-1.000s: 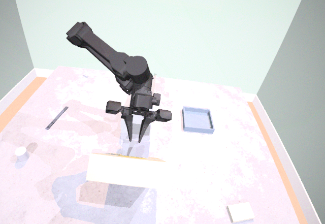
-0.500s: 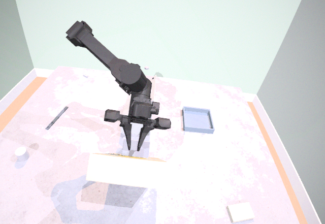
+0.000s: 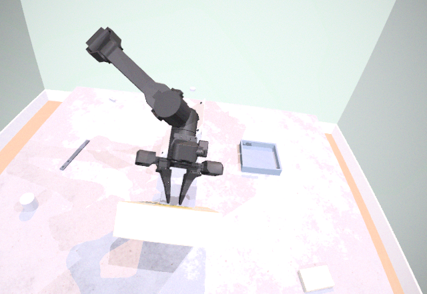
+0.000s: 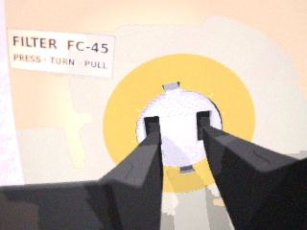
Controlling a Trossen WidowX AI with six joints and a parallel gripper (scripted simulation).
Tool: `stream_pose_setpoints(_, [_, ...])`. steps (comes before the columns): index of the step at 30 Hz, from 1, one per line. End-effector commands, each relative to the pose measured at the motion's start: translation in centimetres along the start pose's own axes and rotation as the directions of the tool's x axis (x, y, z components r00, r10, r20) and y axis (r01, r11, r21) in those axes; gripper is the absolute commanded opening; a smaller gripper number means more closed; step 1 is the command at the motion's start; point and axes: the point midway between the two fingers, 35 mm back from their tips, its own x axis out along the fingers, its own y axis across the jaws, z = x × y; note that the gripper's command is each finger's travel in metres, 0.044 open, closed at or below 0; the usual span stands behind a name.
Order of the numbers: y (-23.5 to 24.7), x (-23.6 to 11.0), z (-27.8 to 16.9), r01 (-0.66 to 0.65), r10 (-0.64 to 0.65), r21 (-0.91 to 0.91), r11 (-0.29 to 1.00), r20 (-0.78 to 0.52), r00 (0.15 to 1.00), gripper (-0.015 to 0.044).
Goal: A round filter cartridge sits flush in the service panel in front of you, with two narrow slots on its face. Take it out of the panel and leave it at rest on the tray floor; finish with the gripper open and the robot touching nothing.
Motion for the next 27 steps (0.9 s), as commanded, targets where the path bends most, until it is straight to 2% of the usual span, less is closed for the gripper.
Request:
stream_pose_setpoints(1, [0.02, 0.04, 0.11, -0.002, 0.002, -0.002, 1.000, 0.003, 1.000, 0.0105])
stream_pose_setpoints(27, [0.02, 0.72, 0.16, -0.001, 0.001, -0.002, 1.000, 0.004, 1.000, 0.0105])
